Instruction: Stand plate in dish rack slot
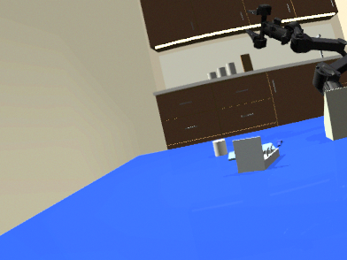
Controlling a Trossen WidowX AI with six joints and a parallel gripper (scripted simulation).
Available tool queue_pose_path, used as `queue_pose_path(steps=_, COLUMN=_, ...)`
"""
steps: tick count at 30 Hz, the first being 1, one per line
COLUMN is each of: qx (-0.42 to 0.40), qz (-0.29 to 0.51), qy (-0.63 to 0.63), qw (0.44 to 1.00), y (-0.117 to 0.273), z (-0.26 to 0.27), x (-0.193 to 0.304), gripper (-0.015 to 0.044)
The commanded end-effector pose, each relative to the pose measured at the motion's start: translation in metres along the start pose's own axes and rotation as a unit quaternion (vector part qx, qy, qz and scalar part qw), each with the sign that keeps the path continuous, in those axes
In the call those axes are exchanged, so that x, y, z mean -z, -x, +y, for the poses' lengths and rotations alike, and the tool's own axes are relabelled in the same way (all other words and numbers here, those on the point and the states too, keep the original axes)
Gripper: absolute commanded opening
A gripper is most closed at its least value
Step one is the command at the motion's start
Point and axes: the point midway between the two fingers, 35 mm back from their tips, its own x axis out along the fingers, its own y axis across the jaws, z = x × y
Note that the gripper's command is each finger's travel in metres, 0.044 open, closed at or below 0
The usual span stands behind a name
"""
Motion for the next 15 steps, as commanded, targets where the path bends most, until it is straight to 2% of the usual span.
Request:
queue_pose_path(steps=1, qx=0.031, qz=0.052, qy=0.004, qw=0.998, y=-0.009, z=-0.012, x=0.028, gripper=0.04)
queue_pose_path(steps=15, qx=0.121, qz=0.252, qy=0.043, qw=0.959, y=-0.009, z=-0.056, x=0.144, gripper=0.04)
